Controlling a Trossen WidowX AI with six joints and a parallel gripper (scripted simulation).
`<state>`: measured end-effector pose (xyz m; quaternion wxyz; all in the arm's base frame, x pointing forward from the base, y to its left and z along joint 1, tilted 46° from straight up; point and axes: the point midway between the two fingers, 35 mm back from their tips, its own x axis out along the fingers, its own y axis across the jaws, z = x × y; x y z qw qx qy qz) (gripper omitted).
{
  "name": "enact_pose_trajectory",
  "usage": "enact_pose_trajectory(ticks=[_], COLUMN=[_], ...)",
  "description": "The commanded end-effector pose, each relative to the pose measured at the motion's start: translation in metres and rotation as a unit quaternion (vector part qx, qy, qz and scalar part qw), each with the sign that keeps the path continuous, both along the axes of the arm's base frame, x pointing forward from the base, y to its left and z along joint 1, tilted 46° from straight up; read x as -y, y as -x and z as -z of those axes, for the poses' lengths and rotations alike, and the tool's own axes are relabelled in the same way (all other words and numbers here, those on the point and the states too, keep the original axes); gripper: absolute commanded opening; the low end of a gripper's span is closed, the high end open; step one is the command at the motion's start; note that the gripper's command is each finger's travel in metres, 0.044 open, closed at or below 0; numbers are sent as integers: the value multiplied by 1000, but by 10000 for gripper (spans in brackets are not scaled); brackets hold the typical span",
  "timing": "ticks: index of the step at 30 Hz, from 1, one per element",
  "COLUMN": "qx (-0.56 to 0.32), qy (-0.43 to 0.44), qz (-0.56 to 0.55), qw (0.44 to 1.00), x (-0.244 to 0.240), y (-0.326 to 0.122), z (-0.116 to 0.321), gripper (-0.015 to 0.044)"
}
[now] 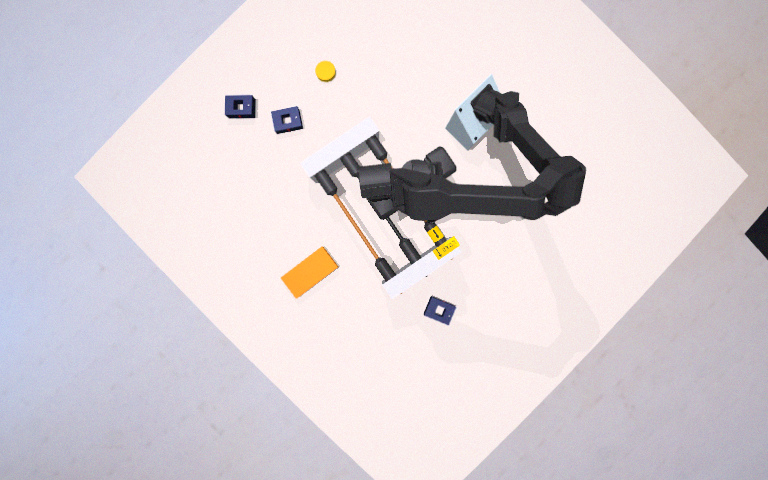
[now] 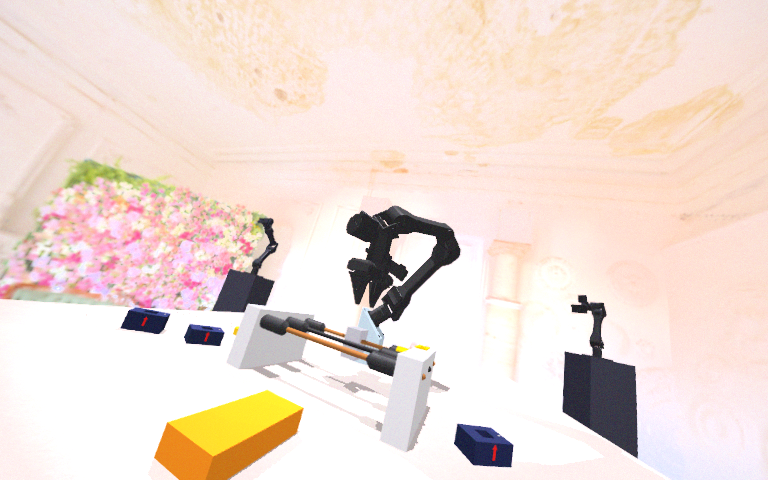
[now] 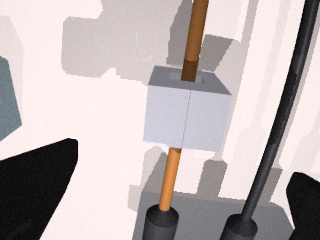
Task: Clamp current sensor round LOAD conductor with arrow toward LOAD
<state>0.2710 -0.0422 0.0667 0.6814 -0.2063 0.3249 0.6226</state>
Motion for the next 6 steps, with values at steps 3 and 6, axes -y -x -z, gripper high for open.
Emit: enact_pose_trajectory(ticks=[3, 6], qx=[3, 0], qy=[-2, 0], qz=[-1, 0], qw=[1000, 1000], x=[0, 0], y=[-1, 0], z=[-1, 0], gripper=[440, 440])
